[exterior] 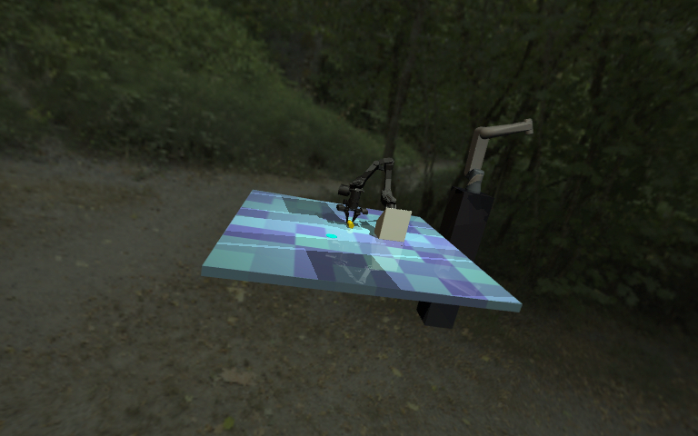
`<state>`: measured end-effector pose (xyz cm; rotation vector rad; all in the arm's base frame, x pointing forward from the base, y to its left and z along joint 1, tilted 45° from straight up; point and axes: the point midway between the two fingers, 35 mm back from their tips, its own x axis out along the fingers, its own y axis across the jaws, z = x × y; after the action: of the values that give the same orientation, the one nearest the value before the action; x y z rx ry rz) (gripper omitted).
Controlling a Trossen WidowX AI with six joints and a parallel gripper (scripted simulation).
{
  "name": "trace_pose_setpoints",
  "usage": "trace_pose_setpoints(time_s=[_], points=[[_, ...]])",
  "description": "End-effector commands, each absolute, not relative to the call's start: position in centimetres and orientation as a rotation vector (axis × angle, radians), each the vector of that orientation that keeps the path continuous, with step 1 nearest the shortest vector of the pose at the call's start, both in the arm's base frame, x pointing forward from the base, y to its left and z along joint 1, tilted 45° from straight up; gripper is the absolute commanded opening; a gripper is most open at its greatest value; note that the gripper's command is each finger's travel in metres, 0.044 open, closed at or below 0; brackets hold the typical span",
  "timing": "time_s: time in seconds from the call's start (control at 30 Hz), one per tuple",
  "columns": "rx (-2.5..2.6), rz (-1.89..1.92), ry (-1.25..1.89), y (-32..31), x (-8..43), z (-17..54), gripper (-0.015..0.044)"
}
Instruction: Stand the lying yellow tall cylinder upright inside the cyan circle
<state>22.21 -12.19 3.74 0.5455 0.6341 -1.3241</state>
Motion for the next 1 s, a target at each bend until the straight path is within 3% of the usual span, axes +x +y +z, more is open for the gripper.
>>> trace_pose_setpoints(time_s=[0.0, 0.97], points=[[0.544, -1.322, 0.645, -12.0, 22.1, 3.7, 0.0105], [0.554, -1.32, 0.658, -6.0, 21.6, 9.0, 0.0105]])
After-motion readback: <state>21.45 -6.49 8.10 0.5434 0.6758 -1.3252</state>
